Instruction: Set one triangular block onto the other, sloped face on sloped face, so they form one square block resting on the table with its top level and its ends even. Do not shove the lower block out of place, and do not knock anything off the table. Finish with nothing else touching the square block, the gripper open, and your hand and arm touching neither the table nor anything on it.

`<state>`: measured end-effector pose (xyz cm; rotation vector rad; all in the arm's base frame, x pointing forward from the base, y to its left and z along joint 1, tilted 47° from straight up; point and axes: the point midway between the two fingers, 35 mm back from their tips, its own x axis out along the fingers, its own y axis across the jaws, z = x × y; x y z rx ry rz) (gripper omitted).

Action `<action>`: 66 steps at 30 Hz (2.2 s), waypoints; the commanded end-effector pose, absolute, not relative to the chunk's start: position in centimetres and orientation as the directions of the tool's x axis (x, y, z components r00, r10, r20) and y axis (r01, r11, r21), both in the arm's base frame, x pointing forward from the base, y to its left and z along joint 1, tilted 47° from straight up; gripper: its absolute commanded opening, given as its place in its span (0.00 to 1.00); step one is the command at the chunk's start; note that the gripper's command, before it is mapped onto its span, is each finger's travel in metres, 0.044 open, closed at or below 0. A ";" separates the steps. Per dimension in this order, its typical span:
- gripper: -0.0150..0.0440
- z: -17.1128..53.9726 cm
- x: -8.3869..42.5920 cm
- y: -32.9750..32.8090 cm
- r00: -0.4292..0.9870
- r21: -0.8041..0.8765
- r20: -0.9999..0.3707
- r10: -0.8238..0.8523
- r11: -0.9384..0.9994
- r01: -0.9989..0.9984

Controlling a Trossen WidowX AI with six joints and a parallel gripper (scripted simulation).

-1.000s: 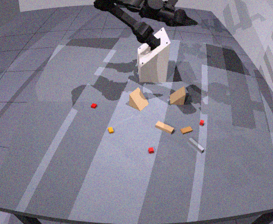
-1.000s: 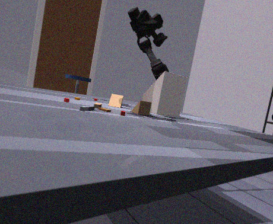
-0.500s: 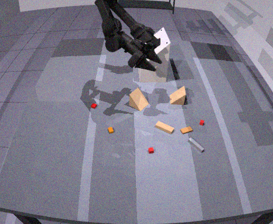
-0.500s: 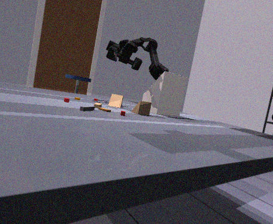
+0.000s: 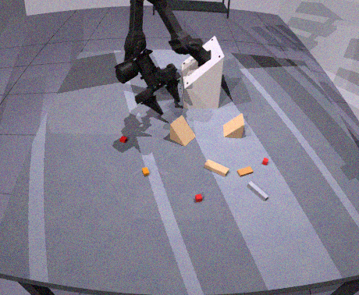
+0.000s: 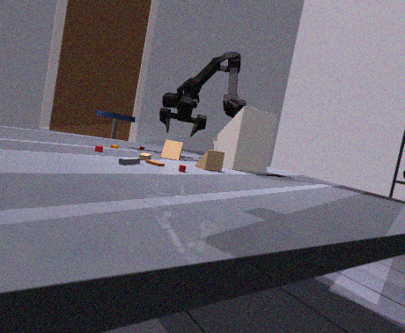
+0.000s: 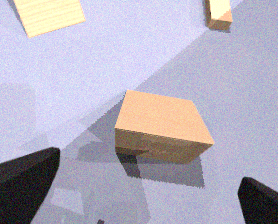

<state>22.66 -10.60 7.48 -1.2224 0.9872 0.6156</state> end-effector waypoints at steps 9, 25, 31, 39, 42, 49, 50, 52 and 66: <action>1.00 6.7 22.9 -11.5 0.467 -0.486 -0.874 -0.134 0.270 -0.831; 1.00 4.8 24.6 -12.2 0.467 -0.486 -0.874 -0.133 0.270 -0.831; 1.00 4.0 25.2 -12.4 0.467 -0.486 -0.874 -0.133 0.270 -0.831; 1.00 2.9 25.9 -12.6 0.467 -0.485 -0.874 -0.133 0.271 -0.831; 1.00 2.5 26.2 -12.7 0.467 -0.485 -0.874 -0.133 0.271 -0.831; 1.00 1.5 26.7 -12.8 0.467 -0.485 -0.874 -0.133 0.271 -0.831; 1.00 1.3 26.8 -12.8 0.467 -0.485 -0.874 -0.133 0.271 -0.831; 1.00 1.0 26.9 -12.8 0.467 -0.485 -0.874 -0.133 0.271 -0.831; 0.96 -0.7 27.7 -13.0 0.467 -0.485 -0.874 -0.133 0.271 -0.832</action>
